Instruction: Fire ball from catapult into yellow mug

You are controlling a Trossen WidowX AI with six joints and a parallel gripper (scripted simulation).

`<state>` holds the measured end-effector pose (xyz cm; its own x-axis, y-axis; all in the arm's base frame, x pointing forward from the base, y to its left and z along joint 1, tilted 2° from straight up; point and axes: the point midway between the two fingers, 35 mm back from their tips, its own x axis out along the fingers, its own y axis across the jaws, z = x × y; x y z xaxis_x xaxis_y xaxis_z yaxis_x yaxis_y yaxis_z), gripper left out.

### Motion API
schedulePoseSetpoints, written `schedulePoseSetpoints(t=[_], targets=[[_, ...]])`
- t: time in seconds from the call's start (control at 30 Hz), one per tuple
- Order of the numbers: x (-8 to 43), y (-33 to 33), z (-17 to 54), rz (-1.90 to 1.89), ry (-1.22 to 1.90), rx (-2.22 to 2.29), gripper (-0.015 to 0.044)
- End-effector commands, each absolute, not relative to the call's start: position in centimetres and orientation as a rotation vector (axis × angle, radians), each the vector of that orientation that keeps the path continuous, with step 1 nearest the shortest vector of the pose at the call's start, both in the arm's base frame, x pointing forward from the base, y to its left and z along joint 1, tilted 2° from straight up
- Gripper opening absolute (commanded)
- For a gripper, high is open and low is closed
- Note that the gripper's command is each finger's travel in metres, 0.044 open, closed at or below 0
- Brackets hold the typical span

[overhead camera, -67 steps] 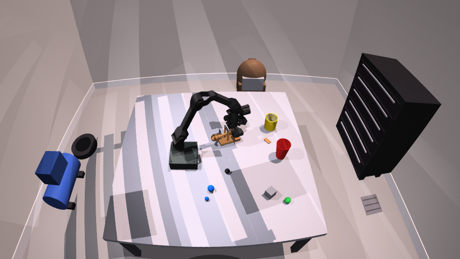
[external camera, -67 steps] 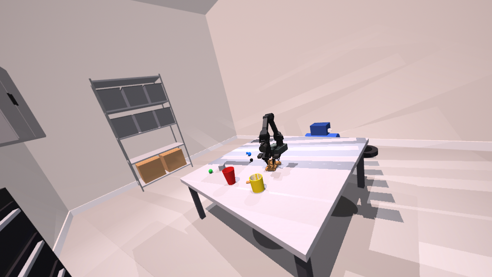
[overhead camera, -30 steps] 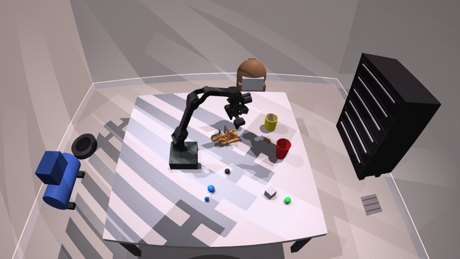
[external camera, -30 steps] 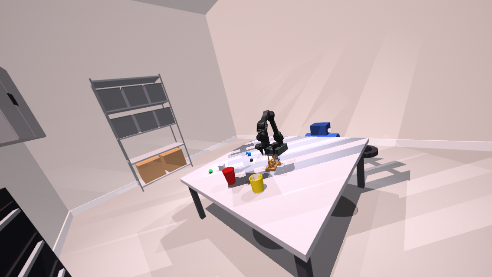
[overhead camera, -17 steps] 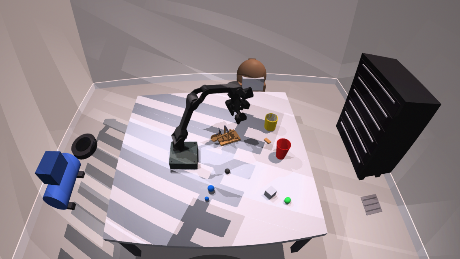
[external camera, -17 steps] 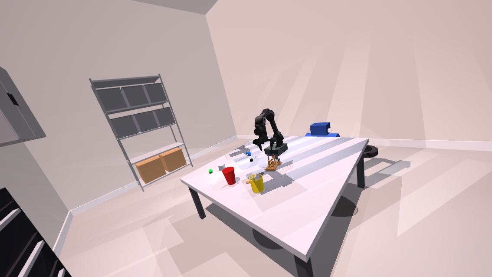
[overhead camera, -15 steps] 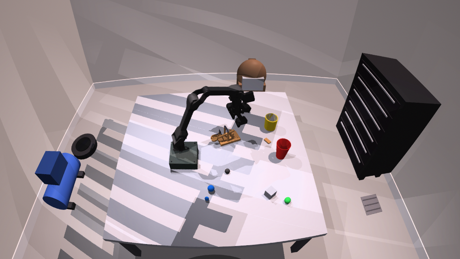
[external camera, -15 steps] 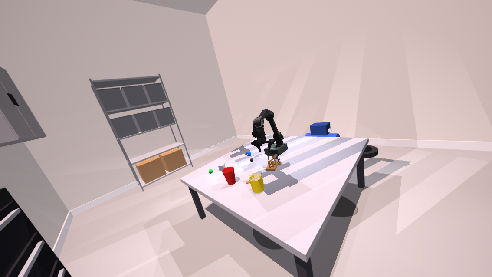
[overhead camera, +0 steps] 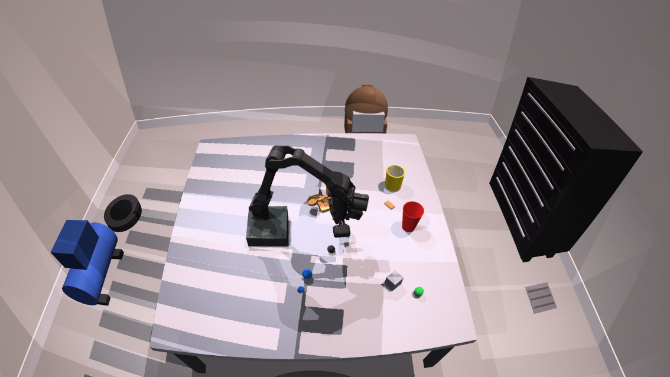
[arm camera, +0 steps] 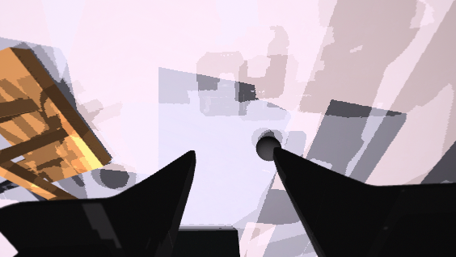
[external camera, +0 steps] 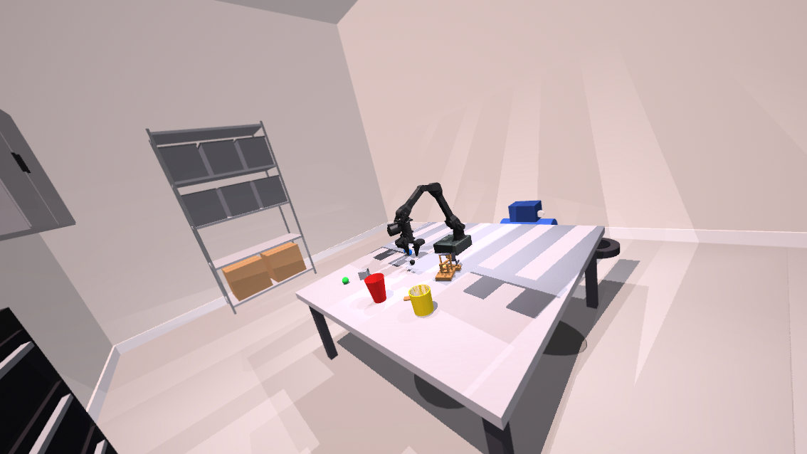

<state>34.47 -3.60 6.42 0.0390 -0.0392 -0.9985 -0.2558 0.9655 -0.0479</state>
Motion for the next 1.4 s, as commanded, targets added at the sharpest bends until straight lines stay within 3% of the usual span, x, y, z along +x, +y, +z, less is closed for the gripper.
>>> schedulePoseSetpoints(t=[0.0, 1.37], targets=[[32.5, -8.8, 5.0, 0.123, 1.526, -0.19, 0.03], [32.8, -9.4, -0.4, 0.121, 1.526, -0.189, 0.03]])
